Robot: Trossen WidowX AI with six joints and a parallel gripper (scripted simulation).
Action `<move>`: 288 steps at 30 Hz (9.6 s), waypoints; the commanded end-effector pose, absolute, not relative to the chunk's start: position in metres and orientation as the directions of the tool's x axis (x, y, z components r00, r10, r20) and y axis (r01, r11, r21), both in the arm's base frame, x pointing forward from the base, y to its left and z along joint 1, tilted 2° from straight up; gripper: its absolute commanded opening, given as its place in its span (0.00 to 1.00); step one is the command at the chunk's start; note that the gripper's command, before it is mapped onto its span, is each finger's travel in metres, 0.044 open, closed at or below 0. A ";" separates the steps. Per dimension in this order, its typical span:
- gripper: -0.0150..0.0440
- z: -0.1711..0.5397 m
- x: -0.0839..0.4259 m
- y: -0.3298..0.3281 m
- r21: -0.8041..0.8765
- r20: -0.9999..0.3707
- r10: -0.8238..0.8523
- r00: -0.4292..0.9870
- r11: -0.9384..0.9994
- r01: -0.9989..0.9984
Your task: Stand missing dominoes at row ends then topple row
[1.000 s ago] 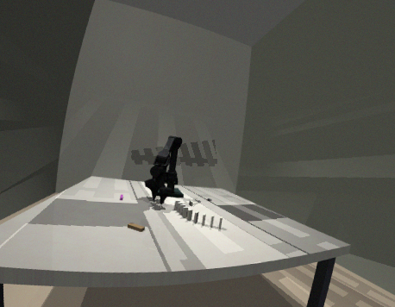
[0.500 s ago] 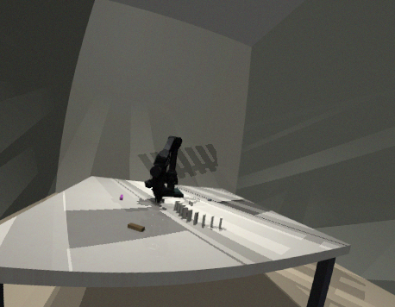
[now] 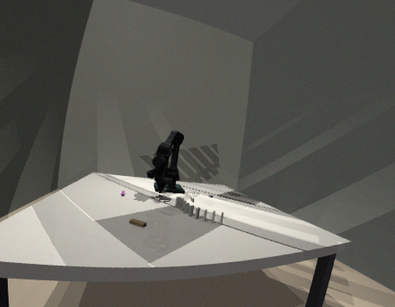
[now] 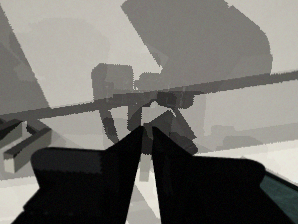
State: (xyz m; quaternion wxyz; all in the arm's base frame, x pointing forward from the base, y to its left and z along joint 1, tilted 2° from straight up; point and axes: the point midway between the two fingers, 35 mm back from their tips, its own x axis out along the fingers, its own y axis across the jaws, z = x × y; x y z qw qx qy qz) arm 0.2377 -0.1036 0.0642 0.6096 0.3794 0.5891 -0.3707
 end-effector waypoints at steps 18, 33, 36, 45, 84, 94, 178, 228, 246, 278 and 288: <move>0.30 0.188 0.255 -0.135 0.047 -0.998 -0.012 0.054 0.326 0.944; 0.30 0.178 0.294 -0.193 0.056 -0.993 -0.092 0.078 0.229 0.972; 0.30 0.170 0.304 -0.200 0.055 -0.983 -0.155 0.099 0.268 0.962; 0.30 0.152 0.331 -0.214 0.036 -0.928 -0.333 0.168 0.369 0.929; 0.30 0.137 0.383 -0.210 -0.112 -0.404 -0.832 0.380 0.458 0.882; 0.30 0.142 0.371 -0.197 -0.100 -0.258 -0.892 0.371 0.406 0.908; 0.30 0.043 0.284 -0.158 0.088 -0.041 -0.985 0.170 0.166 0.982; 1.00 0.071 0.355 -0.196 -0.457 -0.310 -0.899 0.310 0.427 0.781; 1.00 0.087 0.356 -0.223 -0.460 -0.848 -0.468 0.248 0.883 0.095; 1.00 0.131 0.286 -0.184 -0.026 -0.998 -0.017 0.057 0.987 -0.162; 1.00 0.071 0.291 -0.185 -0.026 -0.998 -0.017 0.057 0.987 -0.162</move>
